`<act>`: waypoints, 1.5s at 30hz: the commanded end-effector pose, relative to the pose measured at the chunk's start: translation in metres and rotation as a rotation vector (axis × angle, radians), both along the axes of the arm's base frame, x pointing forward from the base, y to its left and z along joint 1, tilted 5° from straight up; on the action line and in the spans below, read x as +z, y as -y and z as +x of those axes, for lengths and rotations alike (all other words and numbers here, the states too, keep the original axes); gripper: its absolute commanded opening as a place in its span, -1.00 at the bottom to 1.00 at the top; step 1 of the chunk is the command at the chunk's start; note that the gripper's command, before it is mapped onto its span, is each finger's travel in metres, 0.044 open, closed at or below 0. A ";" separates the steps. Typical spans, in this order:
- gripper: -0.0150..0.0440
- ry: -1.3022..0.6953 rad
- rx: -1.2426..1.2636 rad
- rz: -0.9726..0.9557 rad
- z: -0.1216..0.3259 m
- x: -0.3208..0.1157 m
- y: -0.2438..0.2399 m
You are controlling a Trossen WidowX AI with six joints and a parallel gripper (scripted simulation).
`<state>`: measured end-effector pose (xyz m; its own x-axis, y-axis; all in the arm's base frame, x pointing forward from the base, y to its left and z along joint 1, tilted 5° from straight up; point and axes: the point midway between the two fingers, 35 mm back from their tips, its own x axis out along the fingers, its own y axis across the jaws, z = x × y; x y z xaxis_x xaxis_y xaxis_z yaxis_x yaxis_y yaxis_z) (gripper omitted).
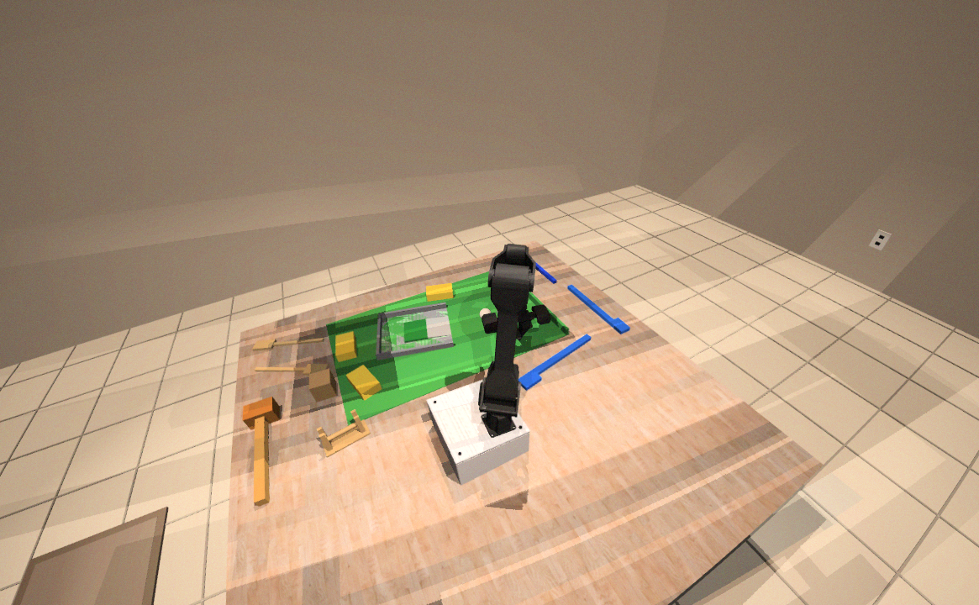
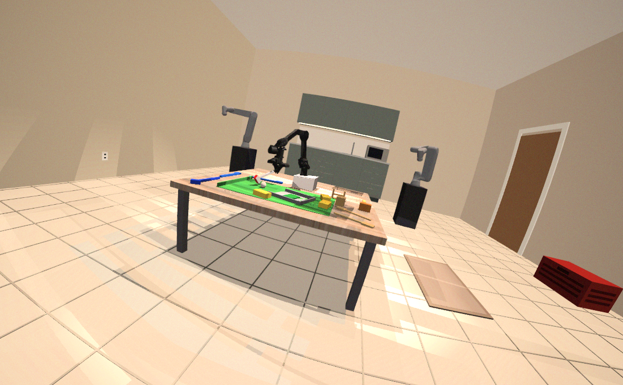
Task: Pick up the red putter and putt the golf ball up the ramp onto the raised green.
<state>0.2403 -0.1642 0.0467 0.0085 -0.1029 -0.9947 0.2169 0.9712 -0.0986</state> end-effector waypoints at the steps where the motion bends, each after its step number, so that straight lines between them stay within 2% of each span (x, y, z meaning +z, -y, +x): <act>1: -0.49 0.001 0.004 -0.003 0.000 -0.007 0.001; 17: -0.49 0.000 0.000 0.000 0.000 -0.012 0.001; 27: -0.49 0.000 0.004 -0.006 -0.006 -0.013 0.031; 37: -0.49 -0.005 0.001 0.000 -0.008 -0.014 0.028; 40: -0.49 -0.003 0.001 0.002 0.001 -0.016 0.009; 45: -0.49 0.001 0.003 0.006 0.020 -0.022 -0.059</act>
<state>0.2515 -0.1473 0.0288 0.0060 -0.1004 -0.9949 0.2260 0.9693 -0.0965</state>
